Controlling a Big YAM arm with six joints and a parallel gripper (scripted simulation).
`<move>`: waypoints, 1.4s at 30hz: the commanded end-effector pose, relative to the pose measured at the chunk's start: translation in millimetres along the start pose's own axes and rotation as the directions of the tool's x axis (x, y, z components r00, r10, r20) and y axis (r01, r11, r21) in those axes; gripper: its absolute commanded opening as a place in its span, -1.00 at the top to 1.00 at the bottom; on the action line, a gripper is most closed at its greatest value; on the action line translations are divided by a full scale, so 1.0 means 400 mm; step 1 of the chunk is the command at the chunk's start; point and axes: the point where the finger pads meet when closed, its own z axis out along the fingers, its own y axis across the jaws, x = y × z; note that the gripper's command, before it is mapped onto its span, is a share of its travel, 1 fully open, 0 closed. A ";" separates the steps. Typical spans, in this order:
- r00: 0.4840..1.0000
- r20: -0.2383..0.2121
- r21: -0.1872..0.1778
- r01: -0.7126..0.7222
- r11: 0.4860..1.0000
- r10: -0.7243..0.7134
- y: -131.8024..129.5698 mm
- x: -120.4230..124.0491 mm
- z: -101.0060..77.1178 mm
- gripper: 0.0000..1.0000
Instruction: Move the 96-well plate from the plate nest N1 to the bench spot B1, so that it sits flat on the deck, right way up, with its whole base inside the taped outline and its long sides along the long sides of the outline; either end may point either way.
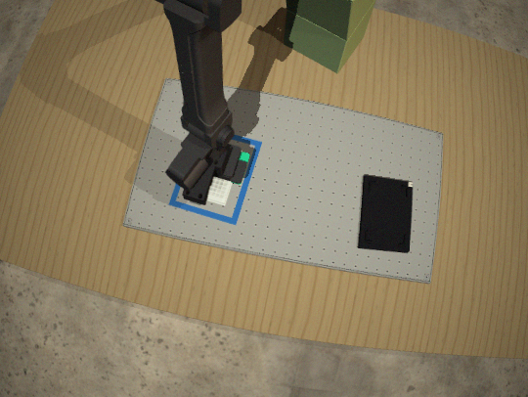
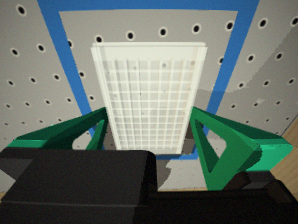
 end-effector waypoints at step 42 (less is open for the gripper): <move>1.000 0.020 0.004 0.003 1.000 -0.003 0.003 -0.028 -0.110 -1.00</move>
